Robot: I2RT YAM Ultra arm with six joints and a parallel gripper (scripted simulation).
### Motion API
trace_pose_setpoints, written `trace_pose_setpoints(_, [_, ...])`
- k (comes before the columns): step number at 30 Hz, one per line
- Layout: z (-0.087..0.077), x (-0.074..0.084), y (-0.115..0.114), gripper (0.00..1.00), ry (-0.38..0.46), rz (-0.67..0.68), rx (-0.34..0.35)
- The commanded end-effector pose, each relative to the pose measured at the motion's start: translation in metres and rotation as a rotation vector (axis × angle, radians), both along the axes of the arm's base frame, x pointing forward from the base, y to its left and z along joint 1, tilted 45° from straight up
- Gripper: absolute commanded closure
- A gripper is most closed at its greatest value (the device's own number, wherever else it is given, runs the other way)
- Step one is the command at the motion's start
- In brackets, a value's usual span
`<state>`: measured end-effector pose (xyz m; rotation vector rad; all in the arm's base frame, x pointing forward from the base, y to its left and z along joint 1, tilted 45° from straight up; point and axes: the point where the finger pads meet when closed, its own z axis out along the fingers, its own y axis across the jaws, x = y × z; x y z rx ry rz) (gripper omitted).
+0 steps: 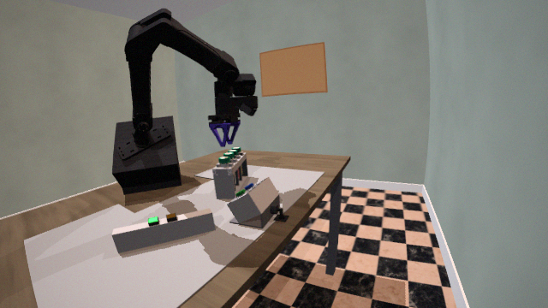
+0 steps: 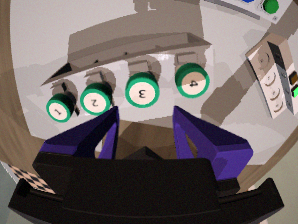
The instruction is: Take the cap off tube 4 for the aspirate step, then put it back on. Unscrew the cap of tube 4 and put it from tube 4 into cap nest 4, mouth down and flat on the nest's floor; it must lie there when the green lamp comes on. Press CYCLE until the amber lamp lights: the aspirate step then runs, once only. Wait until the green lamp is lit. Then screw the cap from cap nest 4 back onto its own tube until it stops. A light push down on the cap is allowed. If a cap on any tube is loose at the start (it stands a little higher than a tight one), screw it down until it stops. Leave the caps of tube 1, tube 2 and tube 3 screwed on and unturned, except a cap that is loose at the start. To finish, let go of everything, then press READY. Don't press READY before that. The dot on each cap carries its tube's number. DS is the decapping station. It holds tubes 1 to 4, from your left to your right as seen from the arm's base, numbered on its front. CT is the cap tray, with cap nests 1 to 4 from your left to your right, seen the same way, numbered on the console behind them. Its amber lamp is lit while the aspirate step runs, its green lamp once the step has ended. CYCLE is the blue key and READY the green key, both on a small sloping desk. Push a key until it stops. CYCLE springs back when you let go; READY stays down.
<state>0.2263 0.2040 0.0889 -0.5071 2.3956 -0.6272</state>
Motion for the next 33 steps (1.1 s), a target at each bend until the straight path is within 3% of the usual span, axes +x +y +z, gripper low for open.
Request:
trace_pose_setpoints(1, [-0.004,-0.008,0.018,0.51,0.065,0.196,-0.145])
trace_pose_setpoints(6, [-0.025,-0.02,0.041,0.51,0.164,0.427,-0.357])
trace_pose_setpoints(7, [-0.025,-0.02,0.041,0.51,0.165,0.43,-0.359])
trace_pose_setpoints(9, [-0.035,-0.026,0.053,0.51,0.215,0.546,-0.465])
trace_pose_setpoints(11, [-0.035,-0.026,0.053,0.51,0.215,0.546,-0.465])
trace_pose_setpoints(14, [-0.051,-0.035,0.07,0.51,0.29,0.721,-0.625])
trace_pose_setpoints(15, [-0.051,-0.035,0.07,0.51,0.291,0.724,-0.627])
trace_pose_setpoints(17, [-0.059,-0.041,0.08,0.51,0.332,0.82,-0.715])
trace_pose_setpoints(33, [-0.059,-0.041,0.08,0.51,0.332,0.82,-0.715])
